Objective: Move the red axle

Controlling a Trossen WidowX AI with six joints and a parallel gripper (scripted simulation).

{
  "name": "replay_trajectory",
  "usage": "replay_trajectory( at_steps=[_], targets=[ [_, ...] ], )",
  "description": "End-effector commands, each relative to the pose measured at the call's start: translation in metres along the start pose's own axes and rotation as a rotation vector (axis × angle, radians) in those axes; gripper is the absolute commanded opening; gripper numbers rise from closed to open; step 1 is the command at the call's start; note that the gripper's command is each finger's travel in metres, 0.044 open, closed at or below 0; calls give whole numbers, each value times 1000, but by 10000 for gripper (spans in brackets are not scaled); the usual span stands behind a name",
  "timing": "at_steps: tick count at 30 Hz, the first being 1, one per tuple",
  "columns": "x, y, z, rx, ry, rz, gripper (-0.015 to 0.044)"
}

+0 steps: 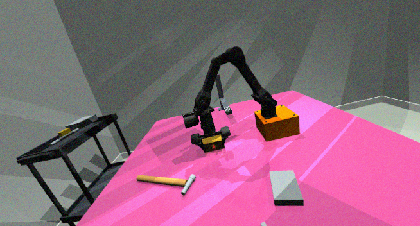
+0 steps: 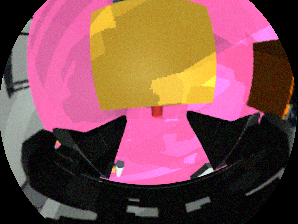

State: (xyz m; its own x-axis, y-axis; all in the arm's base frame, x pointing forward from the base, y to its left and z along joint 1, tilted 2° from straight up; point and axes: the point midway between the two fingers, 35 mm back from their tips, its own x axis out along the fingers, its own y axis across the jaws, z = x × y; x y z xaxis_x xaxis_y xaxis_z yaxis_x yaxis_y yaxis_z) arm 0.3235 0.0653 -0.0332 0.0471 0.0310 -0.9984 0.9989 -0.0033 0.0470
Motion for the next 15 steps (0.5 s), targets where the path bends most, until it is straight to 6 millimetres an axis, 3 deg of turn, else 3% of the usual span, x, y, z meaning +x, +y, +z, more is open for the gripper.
replay_trajectory(
  at_steps=[1, 13, 15],
  targets=[
    [0, 0, 0, 0, 0, 1, 361],
    [0, 0, 0, 0, 0, 1, 46],
    [0, 0, 0, 0, 0, 1, 33]
  ],
)
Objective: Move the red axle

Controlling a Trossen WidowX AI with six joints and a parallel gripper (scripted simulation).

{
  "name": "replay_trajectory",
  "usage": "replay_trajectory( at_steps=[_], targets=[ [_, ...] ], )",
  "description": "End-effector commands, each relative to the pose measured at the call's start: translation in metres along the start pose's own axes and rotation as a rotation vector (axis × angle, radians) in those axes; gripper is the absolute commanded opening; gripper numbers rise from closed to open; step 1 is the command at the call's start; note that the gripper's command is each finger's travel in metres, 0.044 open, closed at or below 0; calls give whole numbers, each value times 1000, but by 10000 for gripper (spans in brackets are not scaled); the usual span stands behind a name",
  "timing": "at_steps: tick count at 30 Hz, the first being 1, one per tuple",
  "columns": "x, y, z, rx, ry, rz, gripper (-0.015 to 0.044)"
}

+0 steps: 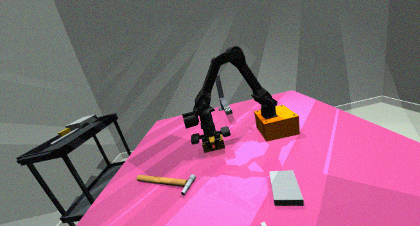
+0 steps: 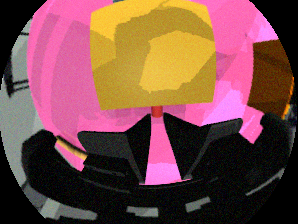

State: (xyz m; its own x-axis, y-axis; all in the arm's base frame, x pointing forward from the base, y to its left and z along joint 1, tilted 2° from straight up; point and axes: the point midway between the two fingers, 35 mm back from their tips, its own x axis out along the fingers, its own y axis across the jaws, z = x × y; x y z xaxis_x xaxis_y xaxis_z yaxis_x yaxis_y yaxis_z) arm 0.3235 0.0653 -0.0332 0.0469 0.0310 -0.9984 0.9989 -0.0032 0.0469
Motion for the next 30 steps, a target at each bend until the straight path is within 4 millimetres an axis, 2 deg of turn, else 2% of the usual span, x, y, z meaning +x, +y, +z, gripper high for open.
replay_trajectory(
  at_steps=[1, 5, 12, 30],
  targets=[
    [0, 0, 0, 0, 0, 1, 26],
    [0, 0, 0, 0, 0, 1, 0],
    [0, 1, -3, 0, 0, 1, 0],
    [-1, 3, -31, 2, 3, 0, 0]
  ],
)
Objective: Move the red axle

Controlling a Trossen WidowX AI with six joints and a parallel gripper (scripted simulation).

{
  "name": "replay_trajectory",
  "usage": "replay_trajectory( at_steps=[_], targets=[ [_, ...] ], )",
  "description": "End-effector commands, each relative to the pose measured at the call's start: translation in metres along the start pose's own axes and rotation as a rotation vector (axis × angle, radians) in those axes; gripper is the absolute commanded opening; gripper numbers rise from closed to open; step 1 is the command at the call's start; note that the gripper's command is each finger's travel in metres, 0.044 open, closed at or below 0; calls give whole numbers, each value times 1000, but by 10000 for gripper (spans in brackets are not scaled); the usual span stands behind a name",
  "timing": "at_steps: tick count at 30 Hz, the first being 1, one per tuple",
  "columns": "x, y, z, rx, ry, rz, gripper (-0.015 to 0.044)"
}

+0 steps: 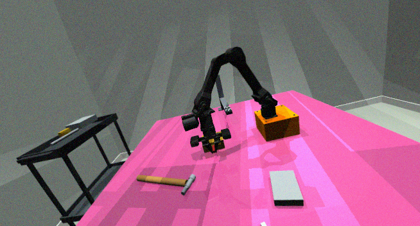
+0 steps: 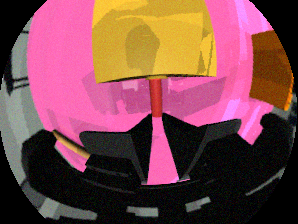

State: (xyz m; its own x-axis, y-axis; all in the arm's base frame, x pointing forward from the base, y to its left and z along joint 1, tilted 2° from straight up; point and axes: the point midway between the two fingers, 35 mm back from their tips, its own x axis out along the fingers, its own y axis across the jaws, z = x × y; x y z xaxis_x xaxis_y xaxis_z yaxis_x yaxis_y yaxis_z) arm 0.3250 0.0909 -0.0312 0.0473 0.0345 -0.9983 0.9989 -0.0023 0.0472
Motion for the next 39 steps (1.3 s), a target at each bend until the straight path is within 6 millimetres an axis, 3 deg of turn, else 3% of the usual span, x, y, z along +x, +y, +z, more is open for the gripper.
replay_trajectory(
  at_steps=[1, 39],
  targets=[
    [1, 2, -7, 3, -1, 0, 0],
    [-2, -1, -67, 6, 4, -1, 0]
  ],
)
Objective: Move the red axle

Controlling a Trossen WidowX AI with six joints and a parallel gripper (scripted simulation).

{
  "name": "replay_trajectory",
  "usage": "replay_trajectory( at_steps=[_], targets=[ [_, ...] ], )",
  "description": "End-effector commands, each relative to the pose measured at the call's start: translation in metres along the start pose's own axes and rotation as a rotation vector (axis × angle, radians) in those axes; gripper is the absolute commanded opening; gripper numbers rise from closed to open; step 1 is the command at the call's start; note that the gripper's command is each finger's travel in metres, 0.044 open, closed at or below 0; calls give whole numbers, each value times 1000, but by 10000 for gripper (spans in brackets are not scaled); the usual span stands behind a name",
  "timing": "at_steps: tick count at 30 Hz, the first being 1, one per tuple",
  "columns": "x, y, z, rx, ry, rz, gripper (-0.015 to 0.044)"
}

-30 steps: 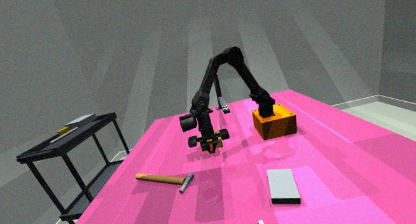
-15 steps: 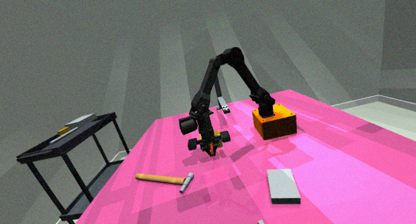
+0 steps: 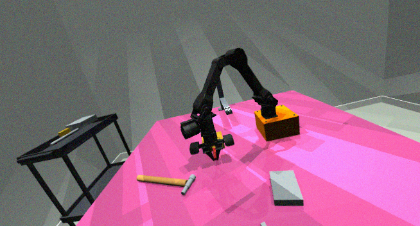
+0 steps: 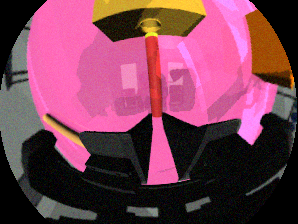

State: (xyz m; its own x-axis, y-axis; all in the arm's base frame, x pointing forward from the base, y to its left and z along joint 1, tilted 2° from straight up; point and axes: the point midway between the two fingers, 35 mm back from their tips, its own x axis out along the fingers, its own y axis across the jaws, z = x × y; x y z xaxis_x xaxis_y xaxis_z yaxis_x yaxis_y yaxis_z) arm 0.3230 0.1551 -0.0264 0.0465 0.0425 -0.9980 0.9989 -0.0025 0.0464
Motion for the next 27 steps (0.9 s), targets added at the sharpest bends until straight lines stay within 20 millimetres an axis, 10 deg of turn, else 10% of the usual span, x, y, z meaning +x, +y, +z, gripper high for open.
replay_trajectory(
  at_steps=[1, 20, 27],
  targets=[
    [0, 1, -3, 5, -4, -1, 0],
    [15, 2, -5, 5, -4, -1, 0],
    [13, 2, -5, 1, 0, 0, 184]
  ],
)
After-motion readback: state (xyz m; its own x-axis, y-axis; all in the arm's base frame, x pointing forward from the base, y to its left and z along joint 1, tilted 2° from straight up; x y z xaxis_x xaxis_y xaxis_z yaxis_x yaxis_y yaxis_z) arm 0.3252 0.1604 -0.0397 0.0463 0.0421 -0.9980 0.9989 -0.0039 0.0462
